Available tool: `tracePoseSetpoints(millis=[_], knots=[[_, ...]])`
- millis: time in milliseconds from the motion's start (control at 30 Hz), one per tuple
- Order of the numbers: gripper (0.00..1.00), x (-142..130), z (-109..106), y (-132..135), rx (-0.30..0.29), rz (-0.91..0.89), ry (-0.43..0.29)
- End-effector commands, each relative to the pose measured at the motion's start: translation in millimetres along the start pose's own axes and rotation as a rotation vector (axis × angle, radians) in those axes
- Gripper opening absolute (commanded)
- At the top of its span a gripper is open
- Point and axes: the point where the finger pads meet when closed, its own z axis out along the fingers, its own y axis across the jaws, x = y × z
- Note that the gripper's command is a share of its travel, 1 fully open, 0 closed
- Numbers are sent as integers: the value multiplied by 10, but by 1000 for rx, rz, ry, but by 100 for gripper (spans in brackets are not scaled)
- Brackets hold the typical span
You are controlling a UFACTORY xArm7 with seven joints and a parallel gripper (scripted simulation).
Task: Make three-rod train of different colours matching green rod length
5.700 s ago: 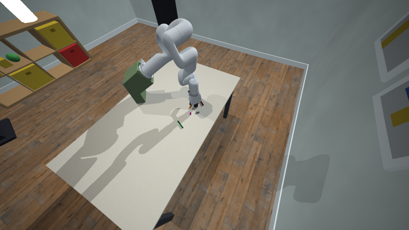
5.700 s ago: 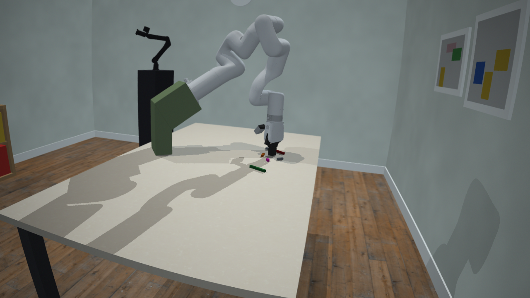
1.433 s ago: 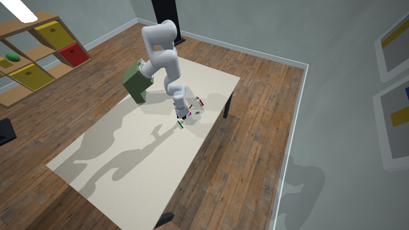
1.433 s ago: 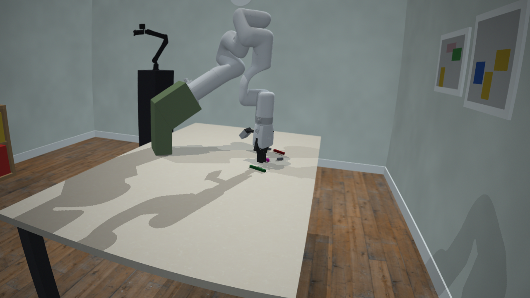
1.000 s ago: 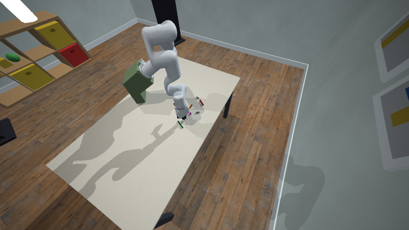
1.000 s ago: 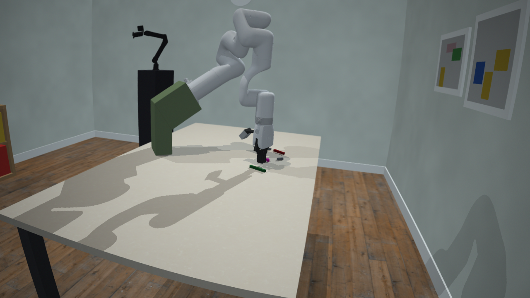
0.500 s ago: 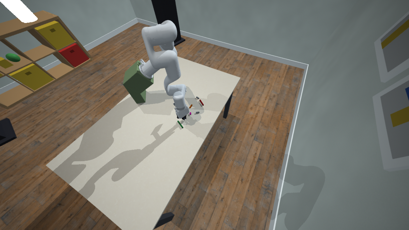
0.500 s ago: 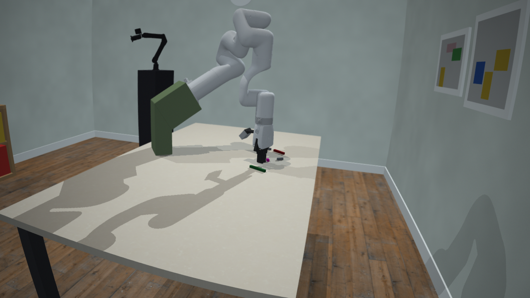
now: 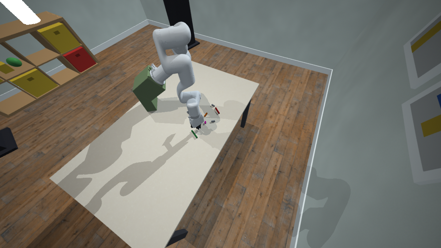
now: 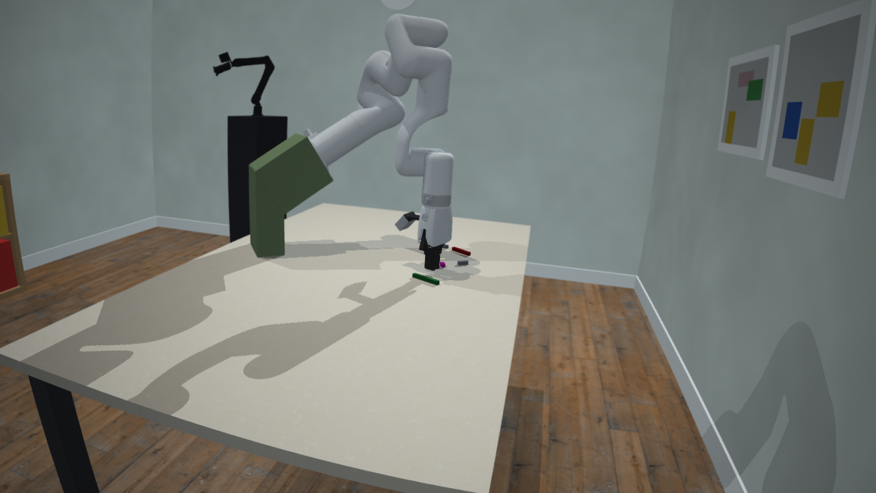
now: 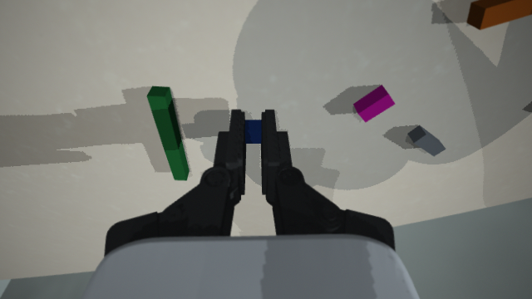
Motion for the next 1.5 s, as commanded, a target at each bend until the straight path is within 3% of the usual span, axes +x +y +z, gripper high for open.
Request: tracePoseSetpoints(millis=[0, 1467], knots=[[4, -10, -6, -10, 2, 0, -2], [4, -12, 61, -14, 2, 1, -2]])
